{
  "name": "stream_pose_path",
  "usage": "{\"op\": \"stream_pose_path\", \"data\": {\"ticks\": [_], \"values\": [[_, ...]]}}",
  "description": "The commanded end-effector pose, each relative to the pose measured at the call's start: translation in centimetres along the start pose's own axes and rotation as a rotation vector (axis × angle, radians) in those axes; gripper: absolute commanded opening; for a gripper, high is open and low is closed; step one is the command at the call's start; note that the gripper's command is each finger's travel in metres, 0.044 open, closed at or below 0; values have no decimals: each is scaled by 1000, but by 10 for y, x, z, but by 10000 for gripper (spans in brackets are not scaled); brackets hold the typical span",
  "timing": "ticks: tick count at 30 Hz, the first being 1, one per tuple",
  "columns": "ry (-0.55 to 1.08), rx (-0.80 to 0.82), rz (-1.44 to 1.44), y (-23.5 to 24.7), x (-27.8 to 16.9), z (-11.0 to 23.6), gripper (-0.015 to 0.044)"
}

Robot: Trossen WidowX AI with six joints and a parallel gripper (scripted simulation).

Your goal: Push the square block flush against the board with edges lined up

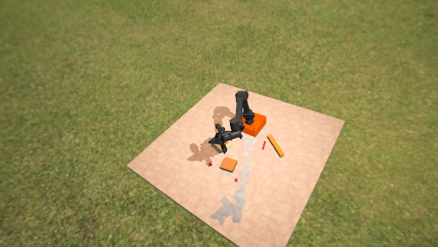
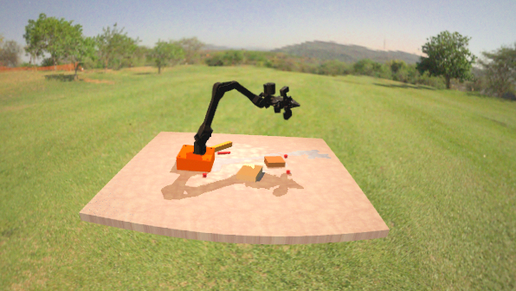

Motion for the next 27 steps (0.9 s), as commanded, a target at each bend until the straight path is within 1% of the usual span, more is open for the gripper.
{"op": "stream_pose_path", "data": {"ticks": [1,8,15,21,27], "values": [[-5,-41,111,-10,14,-18,0],[-25,-151,319,-31,50,-51,0],[-47,-298,504,-52,97,-78,0],[-63,-452,636,-70,144,-92,0],[-75,-632,738,-87,196,-98,0]]}}
Point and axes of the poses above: the point midway between the two fingers, 35 mm back from their tips, its own z axis back along the fingers, its own y axis across the jaws, x = y × z, the point moved 1 cm from there along z, back along the fingers, and after that the axes turned 1 degree about z, right-handed, at the moved point
